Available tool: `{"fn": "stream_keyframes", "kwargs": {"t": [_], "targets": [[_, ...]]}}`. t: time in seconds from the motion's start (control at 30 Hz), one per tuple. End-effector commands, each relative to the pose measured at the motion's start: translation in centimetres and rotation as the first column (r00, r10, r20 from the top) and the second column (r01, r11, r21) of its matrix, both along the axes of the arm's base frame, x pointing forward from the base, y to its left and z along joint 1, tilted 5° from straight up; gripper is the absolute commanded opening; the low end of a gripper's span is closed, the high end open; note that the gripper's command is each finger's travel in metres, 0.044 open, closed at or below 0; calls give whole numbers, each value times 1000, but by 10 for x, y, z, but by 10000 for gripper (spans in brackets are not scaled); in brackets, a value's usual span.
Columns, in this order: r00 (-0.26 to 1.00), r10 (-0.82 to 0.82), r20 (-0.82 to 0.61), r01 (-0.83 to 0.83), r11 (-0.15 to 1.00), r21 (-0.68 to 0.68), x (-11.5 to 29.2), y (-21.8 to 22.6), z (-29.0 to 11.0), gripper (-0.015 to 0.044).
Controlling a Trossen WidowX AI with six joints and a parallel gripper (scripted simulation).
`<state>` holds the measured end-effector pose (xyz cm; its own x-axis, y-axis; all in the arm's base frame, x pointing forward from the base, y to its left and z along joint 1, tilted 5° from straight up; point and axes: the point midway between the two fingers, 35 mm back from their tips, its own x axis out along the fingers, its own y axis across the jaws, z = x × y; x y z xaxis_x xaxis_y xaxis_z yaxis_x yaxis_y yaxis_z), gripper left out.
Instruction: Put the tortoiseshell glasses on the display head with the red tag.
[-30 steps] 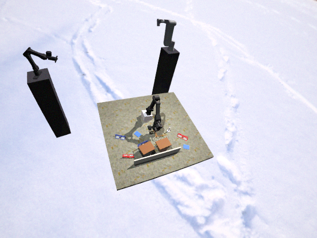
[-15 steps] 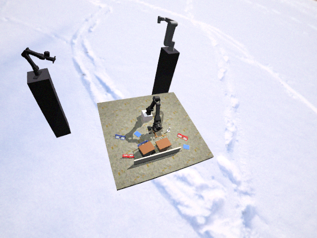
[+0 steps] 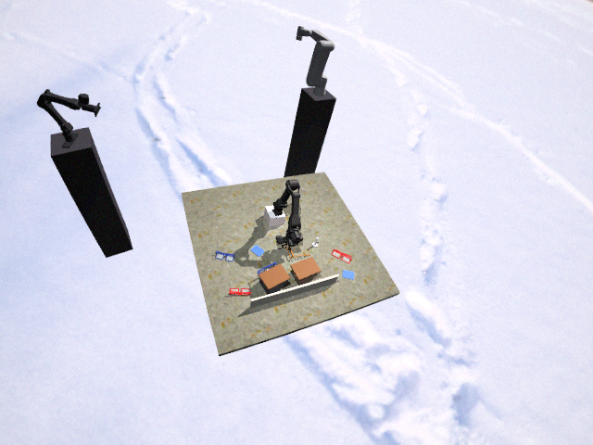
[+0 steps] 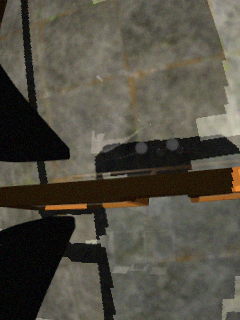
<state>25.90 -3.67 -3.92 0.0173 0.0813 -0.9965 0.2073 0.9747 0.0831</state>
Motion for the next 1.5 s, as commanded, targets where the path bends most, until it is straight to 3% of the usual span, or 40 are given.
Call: {"fn": "stream_keyframes", "kwargs": {"t": [0.0, 0.43, 0.63, 0.77, 0.9, 1.2, 1.27, 1.47], "targets": [[1000, -3, -1, 3, 1000, 0, 0, 1, 2, 107], [1000, -6, -4, 6, 1000, -1, 1, 10, 9, 107], [1000, -7, -4, 7, 1000, -2, -2, -4, 54, 107], [1000, -7, -4, 7, 1000, -2, -2, -5, 57, 107], [1000, -14, 7, 14, 1000, -1, 0, -4, 53, 200], [1000, 15, -2, -15, 1000, -2, 1, 0, 56, 200], [1000, 15, -2, -15, 1000, -2, 1, 0, 56, 147], [1000, 15, -2, -15, 1000, -2, 1, 0, 56, 140]]}}
